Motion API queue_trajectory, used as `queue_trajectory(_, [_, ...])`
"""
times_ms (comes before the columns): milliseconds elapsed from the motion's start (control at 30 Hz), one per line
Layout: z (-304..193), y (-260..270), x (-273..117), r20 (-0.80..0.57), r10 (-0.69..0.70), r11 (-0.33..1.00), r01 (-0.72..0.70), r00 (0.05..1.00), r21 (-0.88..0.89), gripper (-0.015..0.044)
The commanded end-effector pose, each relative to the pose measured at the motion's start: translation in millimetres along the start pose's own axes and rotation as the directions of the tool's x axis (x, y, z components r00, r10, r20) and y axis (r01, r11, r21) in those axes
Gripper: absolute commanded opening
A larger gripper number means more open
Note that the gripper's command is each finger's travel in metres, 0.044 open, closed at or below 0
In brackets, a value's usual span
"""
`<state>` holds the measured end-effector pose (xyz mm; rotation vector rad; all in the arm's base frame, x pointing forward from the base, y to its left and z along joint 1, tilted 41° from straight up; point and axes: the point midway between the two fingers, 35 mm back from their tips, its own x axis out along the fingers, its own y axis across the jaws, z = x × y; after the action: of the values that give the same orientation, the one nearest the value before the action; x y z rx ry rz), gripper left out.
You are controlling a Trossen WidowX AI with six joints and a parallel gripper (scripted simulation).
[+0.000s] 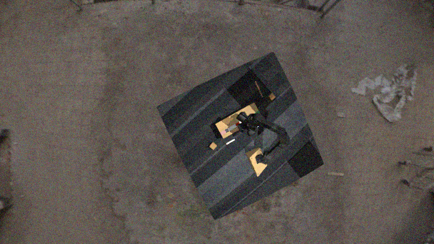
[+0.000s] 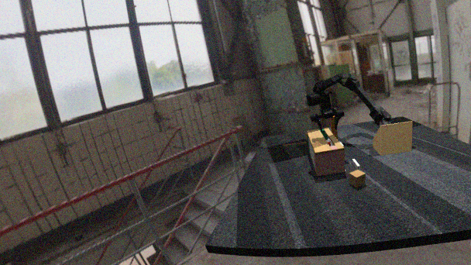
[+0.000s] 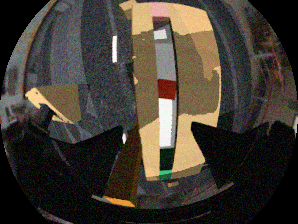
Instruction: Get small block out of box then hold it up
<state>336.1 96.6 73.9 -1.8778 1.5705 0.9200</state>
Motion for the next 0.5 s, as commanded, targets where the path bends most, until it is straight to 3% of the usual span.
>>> queue_trajectory(0, [-7.6,-1.5,-0.6,-0.005,-0.003,1.000,0.003,1.000,-0.002,0.0400])
queue_trajectory(467, [-30.2,-2.6,-1.4,-0.004,-0.003,1.000,0.003,1.000,-0.002,0.0400])
